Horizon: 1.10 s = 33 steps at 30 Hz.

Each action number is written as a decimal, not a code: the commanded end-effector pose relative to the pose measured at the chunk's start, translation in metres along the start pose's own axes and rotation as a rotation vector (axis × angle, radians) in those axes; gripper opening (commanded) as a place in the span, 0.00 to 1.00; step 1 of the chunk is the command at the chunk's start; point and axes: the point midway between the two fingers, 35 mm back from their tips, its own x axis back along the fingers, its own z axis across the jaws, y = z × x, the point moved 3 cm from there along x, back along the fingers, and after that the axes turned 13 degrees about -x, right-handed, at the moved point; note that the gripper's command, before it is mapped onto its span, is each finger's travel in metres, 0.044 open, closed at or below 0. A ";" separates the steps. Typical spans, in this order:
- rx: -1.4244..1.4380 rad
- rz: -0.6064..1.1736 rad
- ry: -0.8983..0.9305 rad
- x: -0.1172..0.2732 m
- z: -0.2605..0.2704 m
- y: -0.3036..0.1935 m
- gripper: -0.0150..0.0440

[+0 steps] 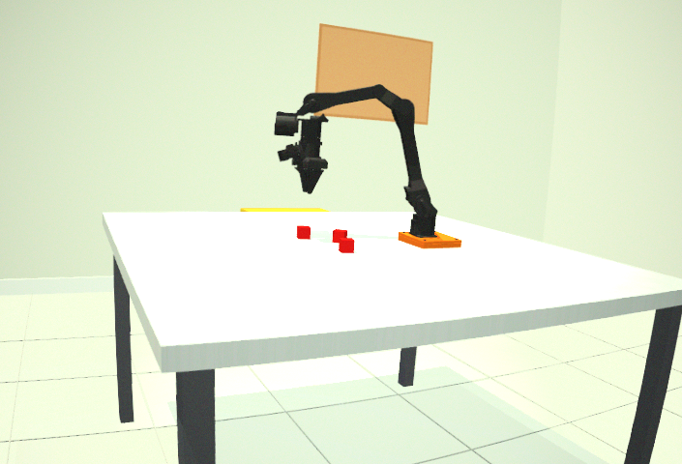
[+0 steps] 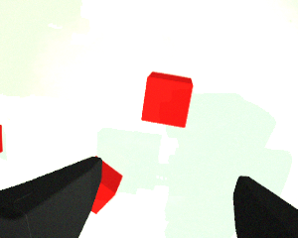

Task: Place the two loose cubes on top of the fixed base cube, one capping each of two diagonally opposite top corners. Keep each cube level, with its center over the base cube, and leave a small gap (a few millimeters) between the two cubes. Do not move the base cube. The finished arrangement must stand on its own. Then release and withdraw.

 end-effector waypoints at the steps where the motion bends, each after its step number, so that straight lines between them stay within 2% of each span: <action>1: -0.035 0.007 -0.020 -0.003 0.009 0.004 0.70; 6: -0.035 0.007 -0.020 -0.008 0.009 0.005 0.70; 14: -0.035 0.007 -0.020 -0.063 0.008 0.004 0.70; 33: -0.035 0.007 -0.020 -0.087 0.008 0.004 0.70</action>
